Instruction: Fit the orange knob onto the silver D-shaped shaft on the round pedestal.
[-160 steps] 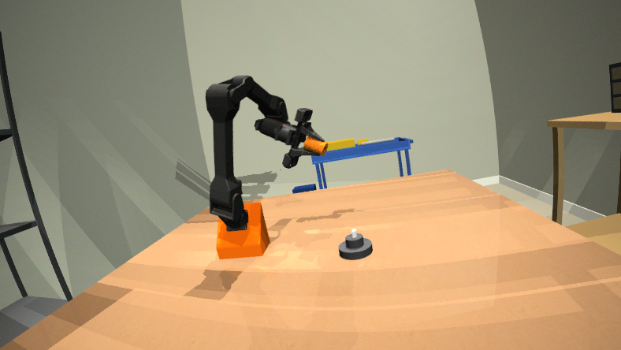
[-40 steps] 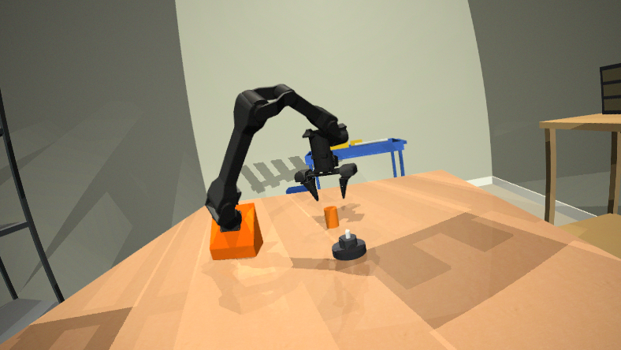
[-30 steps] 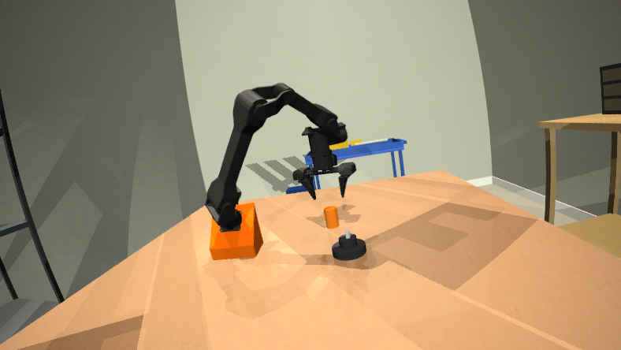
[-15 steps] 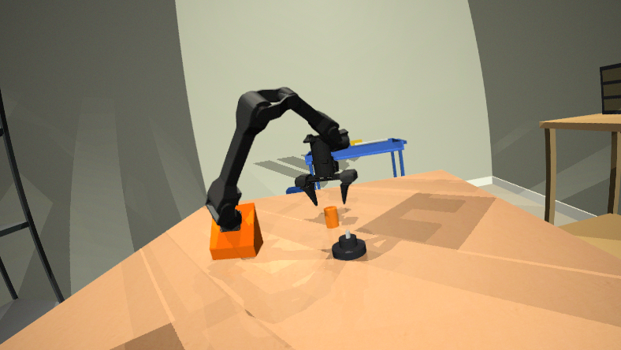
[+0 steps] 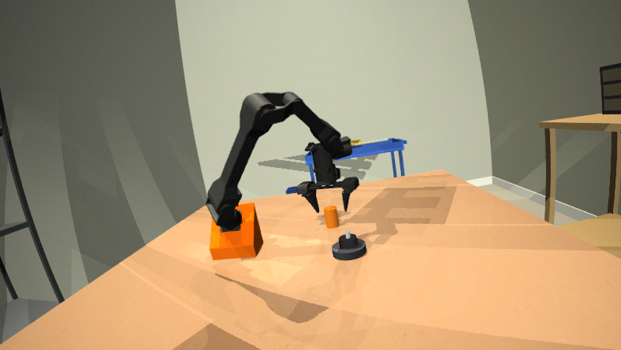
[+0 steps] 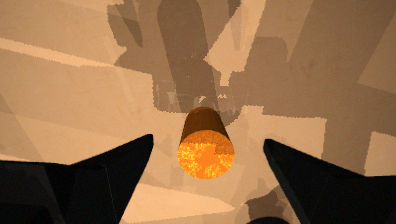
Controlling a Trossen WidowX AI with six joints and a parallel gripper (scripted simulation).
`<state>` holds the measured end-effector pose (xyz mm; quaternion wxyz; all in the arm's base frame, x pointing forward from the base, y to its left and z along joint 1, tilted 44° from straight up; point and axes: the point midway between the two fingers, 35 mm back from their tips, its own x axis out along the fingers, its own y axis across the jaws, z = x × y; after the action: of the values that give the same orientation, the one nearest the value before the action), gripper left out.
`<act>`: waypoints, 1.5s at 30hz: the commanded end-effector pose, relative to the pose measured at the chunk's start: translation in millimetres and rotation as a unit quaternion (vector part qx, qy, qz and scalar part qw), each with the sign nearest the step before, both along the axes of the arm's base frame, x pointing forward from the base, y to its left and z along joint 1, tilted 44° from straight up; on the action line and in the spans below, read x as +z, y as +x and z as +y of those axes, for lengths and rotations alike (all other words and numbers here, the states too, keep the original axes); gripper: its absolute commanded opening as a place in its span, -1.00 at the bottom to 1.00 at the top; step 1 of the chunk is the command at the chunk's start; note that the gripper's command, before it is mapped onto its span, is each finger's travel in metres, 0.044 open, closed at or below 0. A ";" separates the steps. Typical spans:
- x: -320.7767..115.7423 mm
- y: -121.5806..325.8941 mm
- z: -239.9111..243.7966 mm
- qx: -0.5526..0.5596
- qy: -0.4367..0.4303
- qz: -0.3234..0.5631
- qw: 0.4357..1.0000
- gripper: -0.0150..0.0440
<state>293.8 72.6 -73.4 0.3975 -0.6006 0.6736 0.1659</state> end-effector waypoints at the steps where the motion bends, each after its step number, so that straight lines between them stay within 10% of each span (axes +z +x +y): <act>1: -6.1 -1.6 -7.4 0.000 -0.005 0.004 1.000 1.00; 20: -25.2 -2.6 -27.4 0.000 -0.006 0.004 1.000 1.00; 30: -25.2 -2.6 -27.4 0.000 -0.006 0.004 1.000 0.11; 45: -13.4 0.6 -12.8 0.000 -0.004 0.004 1.000 -0.49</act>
<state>291.5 51.7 -92.4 0.3875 -0.6030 0.6776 0.1646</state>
